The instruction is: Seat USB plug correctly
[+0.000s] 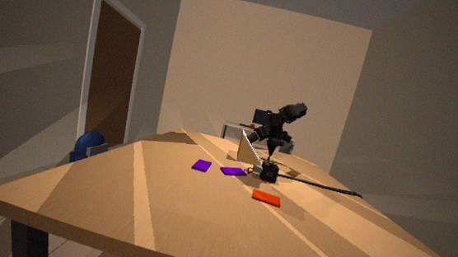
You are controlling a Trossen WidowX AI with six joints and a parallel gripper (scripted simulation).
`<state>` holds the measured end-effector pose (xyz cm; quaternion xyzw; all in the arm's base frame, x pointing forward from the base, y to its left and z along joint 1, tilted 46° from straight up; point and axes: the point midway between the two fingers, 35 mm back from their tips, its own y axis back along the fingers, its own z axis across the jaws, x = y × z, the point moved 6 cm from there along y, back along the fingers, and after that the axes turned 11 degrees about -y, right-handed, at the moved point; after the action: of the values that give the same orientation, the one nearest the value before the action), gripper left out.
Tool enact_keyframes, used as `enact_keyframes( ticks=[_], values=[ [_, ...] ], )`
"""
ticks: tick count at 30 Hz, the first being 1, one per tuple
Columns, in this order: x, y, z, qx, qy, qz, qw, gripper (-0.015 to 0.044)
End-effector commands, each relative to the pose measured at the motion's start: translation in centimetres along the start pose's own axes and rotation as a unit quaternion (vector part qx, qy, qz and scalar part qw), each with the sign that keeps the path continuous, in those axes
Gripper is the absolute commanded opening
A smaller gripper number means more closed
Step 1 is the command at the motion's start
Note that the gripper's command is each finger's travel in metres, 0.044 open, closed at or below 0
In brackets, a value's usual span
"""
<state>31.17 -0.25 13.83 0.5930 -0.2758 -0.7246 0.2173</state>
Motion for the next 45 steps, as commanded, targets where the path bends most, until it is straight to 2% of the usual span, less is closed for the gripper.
enact_keyframes(
  ticks=[1,45],
  values=[
    [-0.04,-0.09,-0.01,0.0,-0.003,-0.004,1.0,0.0],
    [-0.05,-0.62,-0.02,0.0,-0.005,-0.006,1.0,0.0]
  ],
)
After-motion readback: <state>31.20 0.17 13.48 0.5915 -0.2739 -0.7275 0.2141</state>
